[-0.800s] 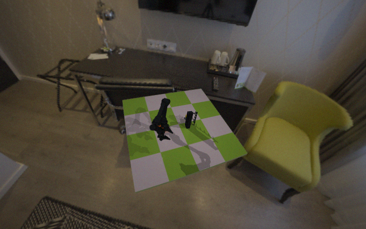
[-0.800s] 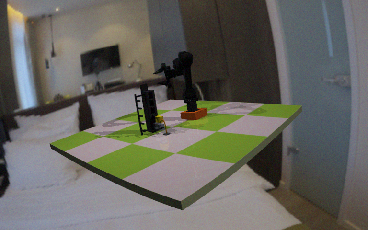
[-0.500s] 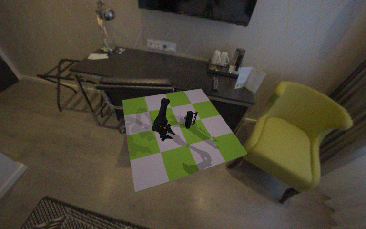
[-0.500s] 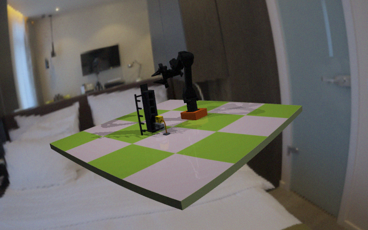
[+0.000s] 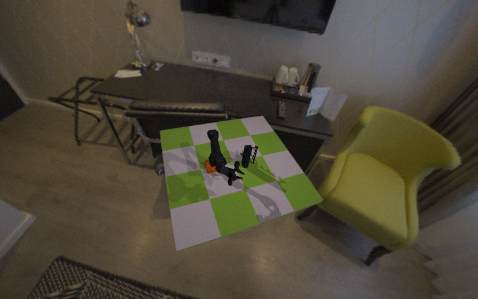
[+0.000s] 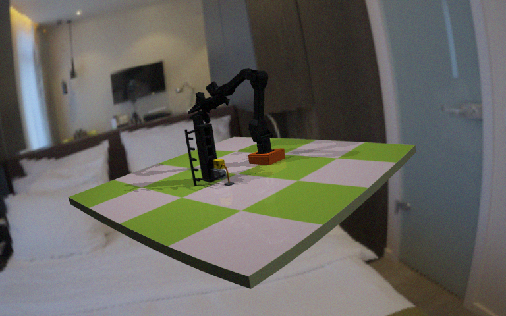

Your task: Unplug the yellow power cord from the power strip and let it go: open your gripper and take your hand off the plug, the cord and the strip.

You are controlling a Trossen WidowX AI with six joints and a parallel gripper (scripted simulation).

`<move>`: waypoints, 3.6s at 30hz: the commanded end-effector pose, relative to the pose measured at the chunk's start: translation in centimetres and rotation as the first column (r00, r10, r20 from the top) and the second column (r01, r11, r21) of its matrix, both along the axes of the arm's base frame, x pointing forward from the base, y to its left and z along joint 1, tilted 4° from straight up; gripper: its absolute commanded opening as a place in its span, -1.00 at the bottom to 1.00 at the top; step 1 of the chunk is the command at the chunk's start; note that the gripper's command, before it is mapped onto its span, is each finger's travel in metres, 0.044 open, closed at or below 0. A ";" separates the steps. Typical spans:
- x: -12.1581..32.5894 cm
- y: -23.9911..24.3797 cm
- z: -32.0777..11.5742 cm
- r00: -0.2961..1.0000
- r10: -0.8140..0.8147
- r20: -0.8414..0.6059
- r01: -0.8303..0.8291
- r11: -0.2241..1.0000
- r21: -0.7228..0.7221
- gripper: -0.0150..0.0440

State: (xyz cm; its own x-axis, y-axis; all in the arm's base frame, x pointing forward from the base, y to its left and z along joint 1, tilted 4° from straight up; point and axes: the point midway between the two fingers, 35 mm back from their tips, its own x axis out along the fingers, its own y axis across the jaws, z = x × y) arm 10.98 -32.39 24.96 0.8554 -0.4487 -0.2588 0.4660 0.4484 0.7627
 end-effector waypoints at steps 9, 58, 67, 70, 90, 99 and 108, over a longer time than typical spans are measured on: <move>13.2 3.1 -0.5 0.930 0.296 -0.216 -0.325 0.939 -0.115 0.05; 24.2 38.7 -14.3 -0.372 -0.072 -0.925 -0.743 -0.574 0.344 0.05; 22.2 39.6 -16.6 -0.493 -0.186 -0.850 -0.582 -0.655 0.482 0.05; 22.2 39.6 -16.6 -0.493 -0.186 -0.850 -0.582 -0.655 0.482 0.05; 21.9 37.2 -16.4 -0.494 -0.188 -0.849 -0.582 -0.654 0.483 0.05; 21.5 35.8 -16.4 -0.494 -0.189 -0.849 -0.582 -0.653 0.485 0.05; 21.5 35.6 -16.7 -0.494 -0.190 -0.849 -0.582 -0.653 0.485 0.05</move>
State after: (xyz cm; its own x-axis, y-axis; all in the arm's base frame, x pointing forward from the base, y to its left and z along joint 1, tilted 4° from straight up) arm 32.49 3.34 8.53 0.0064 -0.0561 -0.9984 -0.9831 0.1821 -0.0165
